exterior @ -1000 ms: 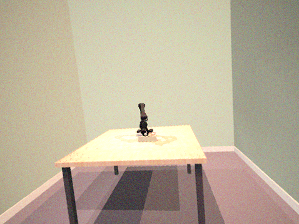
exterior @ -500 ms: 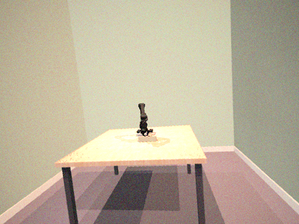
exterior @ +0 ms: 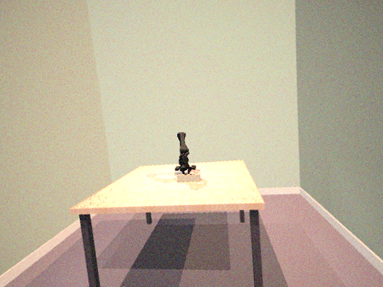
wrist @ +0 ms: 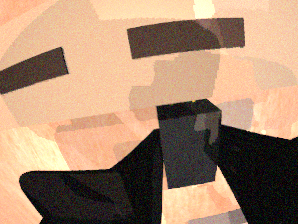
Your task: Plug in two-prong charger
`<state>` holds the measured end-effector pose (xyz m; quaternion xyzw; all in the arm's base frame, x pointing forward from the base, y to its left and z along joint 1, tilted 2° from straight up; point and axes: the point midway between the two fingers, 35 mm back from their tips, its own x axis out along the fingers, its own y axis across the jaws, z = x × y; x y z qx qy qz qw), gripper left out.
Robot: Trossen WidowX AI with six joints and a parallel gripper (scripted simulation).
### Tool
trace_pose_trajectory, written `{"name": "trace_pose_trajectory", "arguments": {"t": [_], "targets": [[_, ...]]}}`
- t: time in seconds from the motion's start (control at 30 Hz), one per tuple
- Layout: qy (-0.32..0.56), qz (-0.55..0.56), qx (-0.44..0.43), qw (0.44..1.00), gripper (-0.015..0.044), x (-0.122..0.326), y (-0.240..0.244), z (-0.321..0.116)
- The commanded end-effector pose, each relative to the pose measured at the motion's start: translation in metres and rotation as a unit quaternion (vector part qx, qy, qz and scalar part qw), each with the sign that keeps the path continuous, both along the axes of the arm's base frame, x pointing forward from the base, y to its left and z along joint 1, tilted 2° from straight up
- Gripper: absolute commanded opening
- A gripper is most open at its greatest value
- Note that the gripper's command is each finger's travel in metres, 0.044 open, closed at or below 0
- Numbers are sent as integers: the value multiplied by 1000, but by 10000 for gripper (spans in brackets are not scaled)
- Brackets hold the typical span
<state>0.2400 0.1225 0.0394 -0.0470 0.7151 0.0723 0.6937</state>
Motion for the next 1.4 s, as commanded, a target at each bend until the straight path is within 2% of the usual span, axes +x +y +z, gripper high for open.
{"name": "trace_pose_trajectory", "arguments": {"t": [0.0, 1.37], "targets": [[-2, 3, -1, 1000, 0, 2, 0, 1], [-3, 3, -1, 1000, 0, 17, 3, 1]]}}
